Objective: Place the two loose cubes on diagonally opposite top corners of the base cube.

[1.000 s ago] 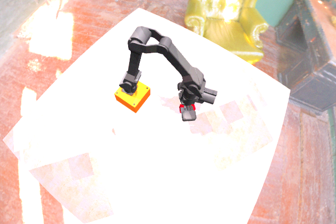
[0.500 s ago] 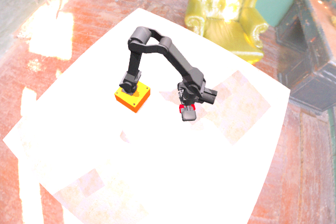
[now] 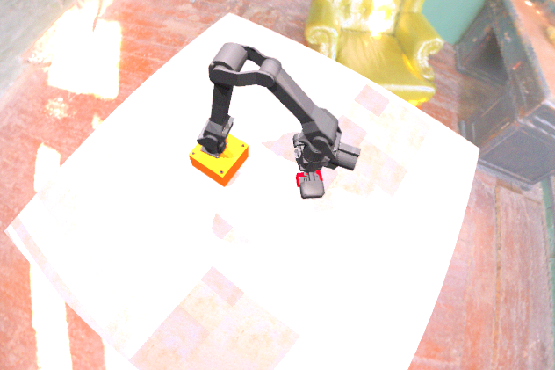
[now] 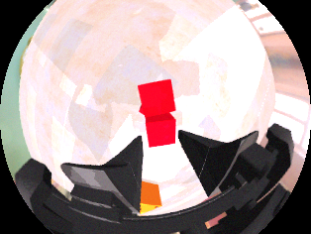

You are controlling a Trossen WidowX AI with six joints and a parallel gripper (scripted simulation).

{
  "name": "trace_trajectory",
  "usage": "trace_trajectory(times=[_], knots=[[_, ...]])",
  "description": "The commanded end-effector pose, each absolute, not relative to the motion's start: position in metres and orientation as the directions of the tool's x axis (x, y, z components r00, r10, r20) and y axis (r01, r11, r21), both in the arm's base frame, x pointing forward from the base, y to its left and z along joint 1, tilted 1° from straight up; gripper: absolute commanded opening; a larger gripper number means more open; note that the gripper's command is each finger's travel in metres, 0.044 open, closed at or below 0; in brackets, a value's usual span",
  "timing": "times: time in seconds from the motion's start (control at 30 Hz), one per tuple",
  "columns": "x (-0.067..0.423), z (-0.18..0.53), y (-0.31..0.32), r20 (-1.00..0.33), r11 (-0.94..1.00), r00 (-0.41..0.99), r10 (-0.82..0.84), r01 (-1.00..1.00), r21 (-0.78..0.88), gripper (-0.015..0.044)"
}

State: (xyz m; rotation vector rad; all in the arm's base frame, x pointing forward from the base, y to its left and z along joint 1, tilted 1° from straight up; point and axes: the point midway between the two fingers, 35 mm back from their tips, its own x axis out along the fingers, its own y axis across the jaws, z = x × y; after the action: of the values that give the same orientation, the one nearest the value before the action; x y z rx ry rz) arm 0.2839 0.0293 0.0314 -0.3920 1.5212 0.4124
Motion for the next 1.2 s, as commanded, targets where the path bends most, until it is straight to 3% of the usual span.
trace_trajectory(times=[0.0,1.17], knots=[[0.287,0.039,0.029,-1.000,0.870,0.025,0.017,-0.492,0.003,0.0205],[0.286,0.070,0.029,-1.000,0.870,0.025,0.017,-0.492,0.003,0.0205]])
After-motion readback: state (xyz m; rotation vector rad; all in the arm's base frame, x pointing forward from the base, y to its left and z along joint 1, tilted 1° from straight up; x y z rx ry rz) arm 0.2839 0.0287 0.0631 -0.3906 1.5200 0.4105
